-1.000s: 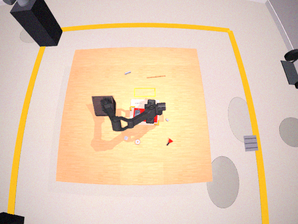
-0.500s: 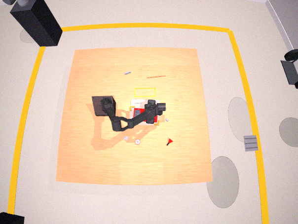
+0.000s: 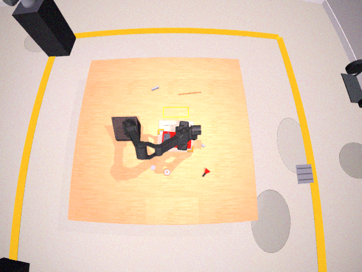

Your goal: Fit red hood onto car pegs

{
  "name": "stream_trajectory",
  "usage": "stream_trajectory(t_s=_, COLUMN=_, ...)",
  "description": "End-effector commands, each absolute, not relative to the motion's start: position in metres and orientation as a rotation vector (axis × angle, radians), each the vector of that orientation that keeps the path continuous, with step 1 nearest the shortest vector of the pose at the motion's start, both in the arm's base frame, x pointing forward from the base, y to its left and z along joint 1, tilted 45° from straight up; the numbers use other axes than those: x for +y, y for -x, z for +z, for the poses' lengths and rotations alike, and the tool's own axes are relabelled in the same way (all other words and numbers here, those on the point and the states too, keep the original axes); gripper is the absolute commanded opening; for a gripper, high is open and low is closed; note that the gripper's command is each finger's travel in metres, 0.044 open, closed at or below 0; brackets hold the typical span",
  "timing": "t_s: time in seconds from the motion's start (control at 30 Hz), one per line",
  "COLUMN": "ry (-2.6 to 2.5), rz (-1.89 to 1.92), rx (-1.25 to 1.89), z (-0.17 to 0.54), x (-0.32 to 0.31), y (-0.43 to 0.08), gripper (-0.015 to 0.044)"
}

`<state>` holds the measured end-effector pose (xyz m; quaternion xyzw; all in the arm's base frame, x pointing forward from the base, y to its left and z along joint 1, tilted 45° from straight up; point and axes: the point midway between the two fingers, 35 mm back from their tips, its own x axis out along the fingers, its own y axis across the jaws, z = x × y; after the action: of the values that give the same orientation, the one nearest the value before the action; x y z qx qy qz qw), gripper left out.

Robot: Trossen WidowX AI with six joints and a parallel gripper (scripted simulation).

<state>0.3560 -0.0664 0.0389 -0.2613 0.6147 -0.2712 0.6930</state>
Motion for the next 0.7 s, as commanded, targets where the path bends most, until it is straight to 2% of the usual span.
stream_trajectory(t_s=0.0, ry=0.584, rz=-0.609, rx=1.377, z=0.0385, x=-0.0676, y=-0.3555, gripper=0.0000)
stream_trajectory(t_s=0.67, ry=0.584, rz=-0.607, rx=1.375, z=0.0428, x=-0.0629, y=-0.3554, gripper=0.0000)
